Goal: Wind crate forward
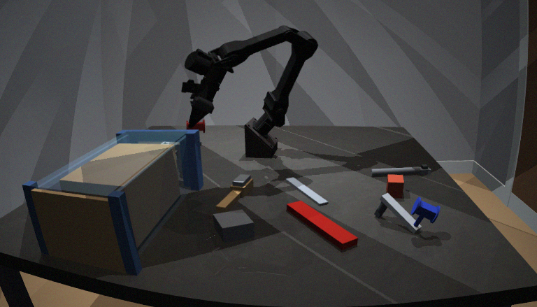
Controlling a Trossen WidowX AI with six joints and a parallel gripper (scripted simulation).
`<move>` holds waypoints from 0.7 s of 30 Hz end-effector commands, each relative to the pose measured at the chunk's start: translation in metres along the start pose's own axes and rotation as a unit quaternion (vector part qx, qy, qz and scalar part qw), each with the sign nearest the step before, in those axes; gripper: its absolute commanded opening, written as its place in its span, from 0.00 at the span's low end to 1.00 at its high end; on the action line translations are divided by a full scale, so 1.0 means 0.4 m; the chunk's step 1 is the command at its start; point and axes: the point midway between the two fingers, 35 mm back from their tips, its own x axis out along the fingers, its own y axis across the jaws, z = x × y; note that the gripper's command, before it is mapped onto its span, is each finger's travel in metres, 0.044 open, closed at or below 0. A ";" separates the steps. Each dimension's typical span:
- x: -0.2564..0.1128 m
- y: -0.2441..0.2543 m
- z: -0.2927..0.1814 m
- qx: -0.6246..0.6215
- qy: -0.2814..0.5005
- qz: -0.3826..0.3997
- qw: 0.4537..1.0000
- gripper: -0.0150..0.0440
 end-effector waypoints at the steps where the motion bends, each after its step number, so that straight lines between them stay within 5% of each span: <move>1: 0.015 -0.035 -0.051 0.010 0.031 -0.013 0.999 0.25; 21: 0.001 -0.082 -0.077 0.010 0.032 -0.014 0.999 0.25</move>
